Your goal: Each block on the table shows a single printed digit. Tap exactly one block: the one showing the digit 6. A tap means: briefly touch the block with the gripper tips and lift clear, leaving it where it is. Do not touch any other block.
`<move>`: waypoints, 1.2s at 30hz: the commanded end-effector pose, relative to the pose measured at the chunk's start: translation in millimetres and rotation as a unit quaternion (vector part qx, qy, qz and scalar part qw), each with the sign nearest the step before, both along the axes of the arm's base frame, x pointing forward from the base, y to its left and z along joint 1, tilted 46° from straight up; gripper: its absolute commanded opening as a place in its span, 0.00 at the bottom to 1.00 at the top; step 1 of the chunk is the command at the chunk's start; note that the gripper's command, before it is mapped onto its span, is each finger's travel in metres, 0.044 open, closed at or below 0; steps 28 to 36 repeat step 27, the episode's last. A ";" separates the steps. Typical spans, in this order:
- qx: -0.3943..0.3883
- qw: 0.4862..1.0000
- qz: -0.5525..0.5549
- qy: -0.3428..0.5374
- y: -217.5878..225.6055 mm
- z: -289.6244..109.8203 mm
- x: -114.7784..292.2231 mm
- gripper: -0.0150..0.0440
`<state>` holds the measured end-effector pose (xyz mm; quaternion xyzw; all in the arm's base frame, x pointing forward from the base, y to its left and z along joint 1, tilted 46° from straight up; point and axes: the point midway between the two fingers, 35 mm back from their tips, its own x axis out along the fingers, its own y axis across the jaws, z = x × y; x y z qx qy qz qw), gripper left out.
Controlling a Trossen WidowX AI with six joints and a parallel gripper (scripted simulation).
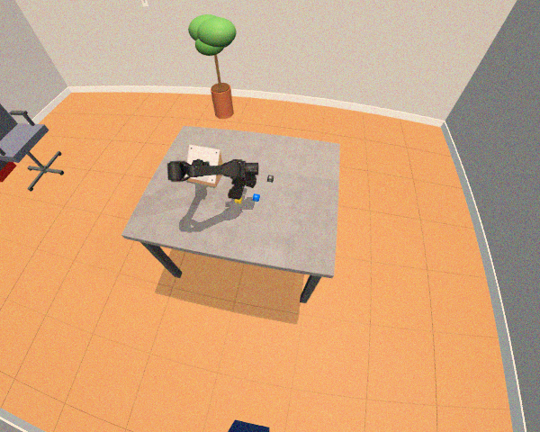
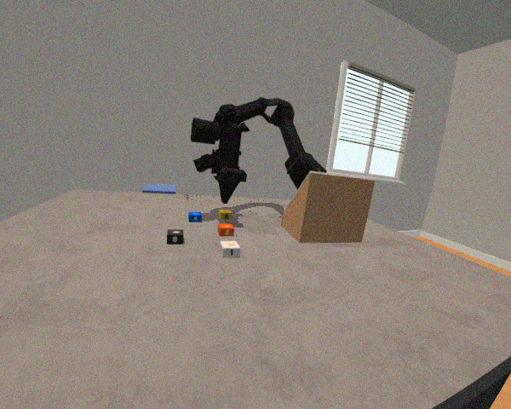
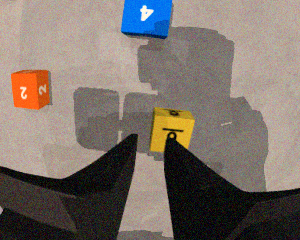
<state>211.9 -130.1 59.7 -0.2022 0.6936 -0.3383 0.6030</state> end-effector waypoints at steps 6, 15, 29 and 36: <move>0.036 0.999 0.018 -0.015 100.2 -51.1 74.8 0.78; 0.028 1.000 0.007 -0.005 215.4 -125.0 83.9 0.93; 0.005 1.000 -0.002 -0.002 263.7 -164.6 64.7 0.93; 0.005 1.000 -0.002 -0.002 263.7 -164.6 64.7 0.93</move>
